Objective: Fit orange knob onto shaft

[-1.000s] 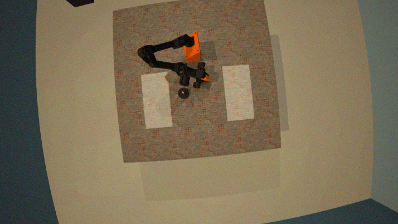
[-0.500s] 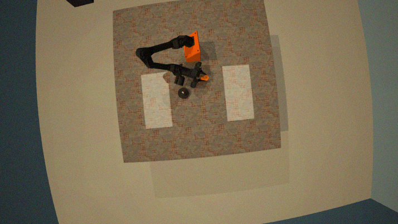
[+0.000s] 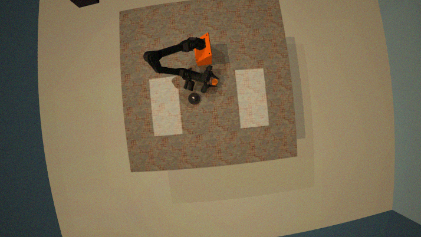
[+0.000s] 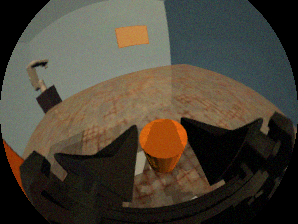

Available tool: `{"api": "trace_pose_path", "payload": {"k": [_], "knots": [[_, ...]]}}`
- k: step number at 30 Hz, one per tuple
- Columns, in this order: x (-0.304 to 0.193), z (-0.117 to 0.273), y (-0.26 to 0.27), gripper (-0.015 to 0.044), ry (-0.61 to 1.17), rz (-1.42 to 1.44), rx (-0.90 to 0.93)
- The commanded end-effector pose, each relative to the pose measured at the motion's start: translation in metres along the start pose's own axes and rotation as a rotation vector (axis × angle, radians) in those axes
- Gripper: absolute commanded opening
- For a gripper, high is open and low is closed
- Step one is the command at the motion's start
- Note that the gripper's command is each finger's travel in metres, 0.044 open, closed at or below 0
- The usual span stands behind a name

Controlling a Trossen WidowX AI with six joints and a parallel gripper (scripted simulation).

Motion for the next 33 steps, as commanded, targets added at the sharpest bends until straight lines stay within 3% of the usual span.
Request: {"api": "trace_pose_path", "payload": {"k": [1,18,25,33], "knots": [[0.0000,0.0000,-0.0001,0.0260,0.000,0.000,0.000],[0.0000,0.0000,-0.0001,0.0260,0.000,0.000,0.000],[0.0000,0.0000,-0.0001,0.0440,0.000,0.000,0.000],[0.0016,0.0005,0.0000,0.0440,0.000,0.000,0.000]]}}
Point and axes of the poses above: the point midway between the two fingers, 35 mm back from their tips, its own z axis back along the fingers, its own y axis across the jaws, x = y × z, the point moved 3 cm from there along z, back along the fingers, and after that the axes turned 15 degrees about -z, right-handed, at the moved point
